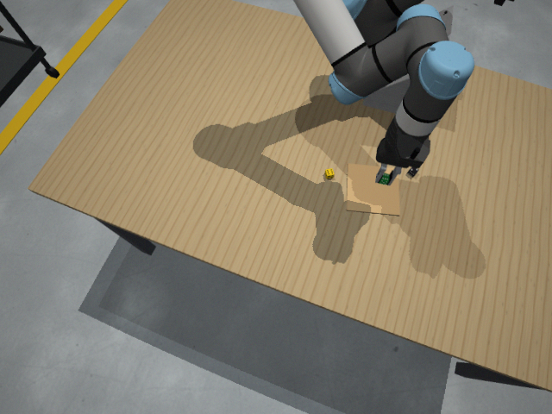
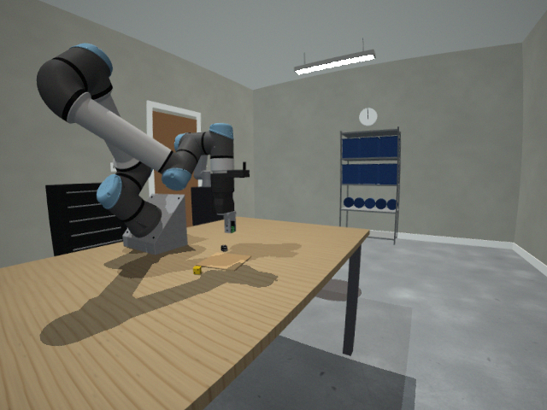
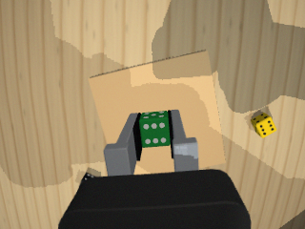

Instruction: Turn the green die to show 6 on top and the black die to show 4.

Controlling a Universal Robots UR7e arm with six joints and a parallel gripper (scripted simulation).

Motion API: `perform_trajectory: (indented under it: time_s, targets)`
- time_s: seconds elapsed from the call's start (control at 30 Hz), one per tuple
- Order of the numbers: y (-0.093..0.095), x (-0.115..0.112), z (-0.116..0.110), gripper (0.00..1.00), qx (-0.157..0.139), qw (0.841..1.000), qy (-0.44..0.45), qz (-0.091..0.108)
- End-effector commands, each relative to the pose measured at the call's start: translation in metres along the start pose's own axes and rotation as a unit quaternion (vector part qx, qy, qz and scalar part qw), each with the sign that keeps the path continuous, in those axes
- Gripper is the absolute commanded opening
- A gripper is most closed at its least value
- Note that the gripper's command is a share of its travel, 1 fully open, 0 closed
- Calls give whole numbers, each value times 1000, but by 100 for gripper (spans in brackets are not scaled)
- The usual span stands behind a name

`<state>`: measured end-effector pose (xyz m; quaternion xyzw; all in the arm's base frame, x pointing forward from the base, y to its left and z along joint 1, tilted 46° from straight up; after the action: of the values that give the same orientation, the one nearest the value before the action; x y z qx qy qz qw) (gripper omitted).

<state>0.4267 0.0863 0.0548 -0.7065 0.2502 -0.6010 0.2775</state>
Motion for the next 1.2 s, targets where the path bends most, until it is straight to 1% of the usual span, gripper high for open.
perform_trajectory:
  time_s: [0.0, 0.17, 0.37, 0.43, 0.7, 0.87, 0.93, 1.0, 1.17]
  targets:
    - [1, 0, 0, 40, 0, 1000, 0, 0]
    - [10, 0, 0, 40, 0, 1000, 0, 0]
    - [31, 0, 0, 40, 0, 1000, 0, 0]
    - [31, 0, 0, 40, 0, 1000, 0, 0]
    - [66, 0, 1, 40, 0, 1000, 0, 0]
    - [83, 0, 1, 40, 0, 1000, 0, 0]
    - [88, 0, 1, 40, 0, 1000, 0, 0]
    - [88, 0, 1, 40, 0, 1000, 0, 0]
    - [94, 0, 1, 40, 0, 1000, 0, 0]
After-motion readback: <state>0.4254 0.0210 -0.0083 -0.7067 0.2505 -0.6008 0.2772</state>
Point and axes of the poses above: the point where the finger pads meet when closed, its own y axis out along the fingers, its own x axis across the jaws, z = x × y, the point moved 9 cm from there along -y, back along the fingers, and after that the axes turned 6 degrees about -y, right-handed, at the moved point
